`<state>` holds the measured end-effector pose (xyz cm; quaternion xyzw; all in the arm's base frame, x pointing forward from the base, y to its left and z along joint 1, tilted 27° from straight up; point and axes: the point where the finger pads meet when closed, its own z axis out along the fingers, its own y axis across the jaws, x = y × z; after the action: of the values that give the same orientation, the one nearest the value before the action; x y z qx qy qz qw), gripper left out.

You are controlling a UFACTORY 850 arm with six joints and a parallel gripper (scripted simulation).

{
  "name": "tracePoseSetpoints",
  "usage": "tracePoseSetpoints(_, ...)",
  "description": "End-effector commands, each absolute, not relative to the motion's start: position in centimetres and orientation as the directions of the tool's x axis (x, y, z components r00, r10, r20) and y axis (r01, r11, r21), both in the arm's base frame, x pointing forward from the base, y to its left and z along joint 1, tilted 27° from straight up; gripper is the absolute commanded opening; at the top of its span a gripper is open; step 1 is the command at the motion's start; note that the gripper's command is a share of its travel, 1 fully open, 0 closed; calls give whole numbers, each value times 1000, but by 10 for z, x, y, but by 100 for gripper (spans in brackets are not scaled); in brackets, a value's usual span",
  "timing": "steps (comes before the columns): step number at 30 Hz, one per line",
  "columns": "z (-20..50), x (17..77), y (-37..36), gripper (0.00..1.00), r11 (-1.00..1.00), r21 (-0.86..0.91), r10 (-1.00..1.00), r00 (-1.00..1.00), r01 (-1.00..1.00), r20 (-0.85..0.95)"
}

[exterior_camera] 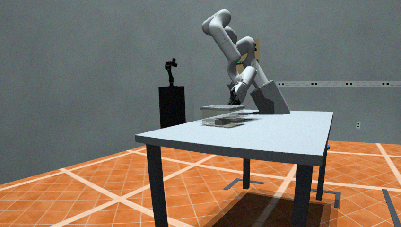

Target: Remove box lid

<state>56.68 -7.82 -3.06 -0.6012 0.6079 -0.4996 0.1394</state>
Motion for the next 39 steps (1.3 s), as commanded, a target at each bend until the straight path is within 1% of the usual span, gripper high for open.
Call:
tracePoseSetpoints(1, -29, 568, -77, 0, -219, -772, -870, -239, -597, 431)
tracePoseSetpoints(39, -23, 568, -74, 0, -198, -749, -870, -239, -632, 431)
